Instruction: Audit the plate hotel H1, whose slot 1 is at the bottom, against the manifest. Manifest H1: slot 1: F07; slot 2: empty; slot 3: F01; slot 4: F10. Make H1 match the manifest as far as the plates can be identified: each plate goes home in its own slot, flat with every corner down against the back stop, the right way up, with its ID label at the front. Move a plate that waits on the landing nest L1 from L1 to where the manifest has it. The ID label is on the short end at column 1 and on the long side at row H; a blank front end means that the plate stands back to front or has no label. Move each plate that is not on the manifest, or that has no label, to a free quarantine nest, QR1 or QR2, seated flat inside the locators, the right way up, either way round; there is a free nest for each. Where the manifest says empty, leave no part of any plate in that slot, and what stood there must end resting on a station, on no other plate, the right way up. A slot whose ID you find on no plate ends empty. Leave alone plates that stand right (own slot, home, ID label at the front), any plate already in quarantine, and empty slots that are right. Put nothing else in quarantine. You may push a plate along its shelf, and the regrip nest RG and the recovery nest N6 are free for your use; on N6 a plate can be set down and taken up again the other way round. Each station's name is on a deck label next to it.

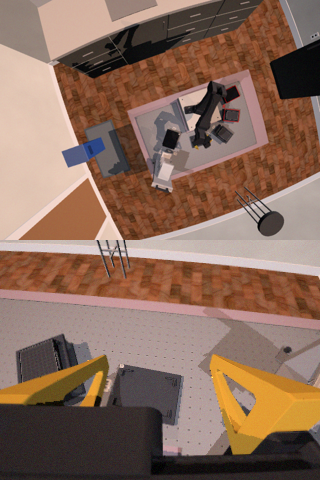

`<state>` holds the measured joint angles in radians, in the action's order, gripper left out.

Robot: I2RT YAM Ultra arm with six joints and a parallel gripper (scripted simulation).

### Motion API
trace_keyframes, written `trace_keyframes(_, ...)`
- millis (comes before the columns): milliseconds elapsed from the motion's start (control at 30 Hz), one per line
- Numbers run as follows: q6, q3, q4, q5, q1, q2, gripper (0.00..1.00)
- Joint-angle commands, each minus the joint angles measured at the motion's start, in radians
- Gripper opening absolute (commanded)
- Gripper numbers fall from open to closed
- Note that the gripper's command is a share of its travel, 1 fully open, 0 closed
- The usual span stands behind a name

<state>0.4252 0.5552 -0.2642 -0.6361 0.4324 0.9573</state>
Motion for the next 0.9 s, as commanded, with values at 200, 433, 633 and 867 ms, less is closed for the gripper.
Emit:
trace_keyframes(200,0.249,0.086,-0.130,-0.207,0.077,0.111,1.00)
trace_keyframes(433,0.388,0.144,-0.218,-0.280,0.109,0.187,1.00)
trace_keyframes(633,0.572,0.225,-0.350,-0.348,0.135,0.285,1.00)
trace_keyframes(867,0.666,0.264,-0.425,-0.373,0.125,0.327,1.00)
